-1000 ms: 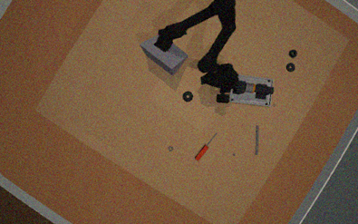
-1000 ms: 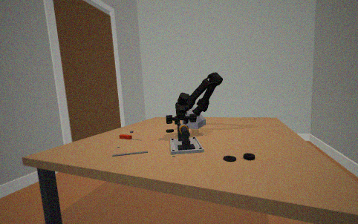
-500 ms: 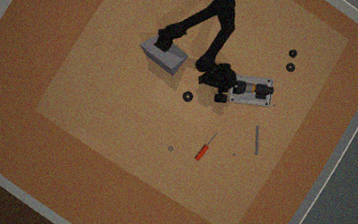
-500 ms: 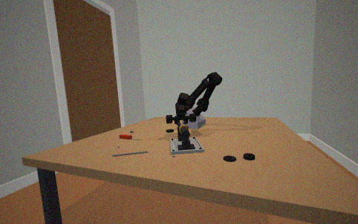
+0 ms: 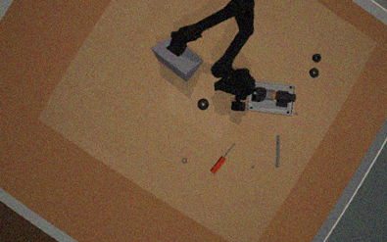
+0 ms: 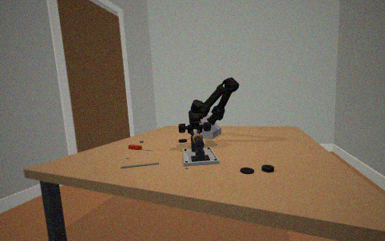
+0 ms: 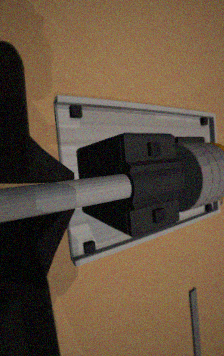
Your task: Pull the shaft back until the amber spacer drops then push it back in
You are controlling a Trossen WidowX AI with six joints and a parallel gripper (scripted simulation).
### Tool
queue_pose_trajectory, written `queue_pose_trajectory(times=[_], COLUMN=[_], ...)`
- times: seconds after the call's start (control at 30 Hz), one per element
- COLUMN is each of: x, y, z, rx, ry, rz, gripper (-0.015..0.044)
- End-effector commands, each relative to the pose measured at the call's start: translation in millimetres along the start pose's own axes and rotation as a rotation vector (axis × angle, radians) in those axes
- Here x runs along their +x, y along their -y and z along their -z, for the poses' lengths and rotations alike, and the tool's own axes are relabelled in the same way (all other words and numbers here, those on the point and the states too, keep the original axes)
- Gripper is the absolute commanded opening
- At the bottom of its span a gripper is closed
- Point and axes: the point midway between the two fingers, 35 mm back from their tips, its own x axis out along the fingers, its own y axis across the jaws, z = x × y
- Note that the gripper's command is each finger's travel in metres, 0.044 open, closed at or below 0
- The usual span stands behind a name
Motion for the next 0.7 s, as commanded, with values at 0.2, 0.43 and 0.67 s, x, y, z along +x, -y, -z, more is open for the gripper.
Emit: queue_pose_trajectory(times=[0.2, 0.43, 0.67], x=[-1.5, -2.1, -2.7], y=[-0.1, -0.1, 0.0], z=[1.3, 1.9, 2.6], rx=[-0.003, -0.003, -0.003], ry=[0.000, 0.000, -0.001], rz=[-0.002, -0.002, -0.002], gripper=[0.0000, 0.0000, 0.0000])
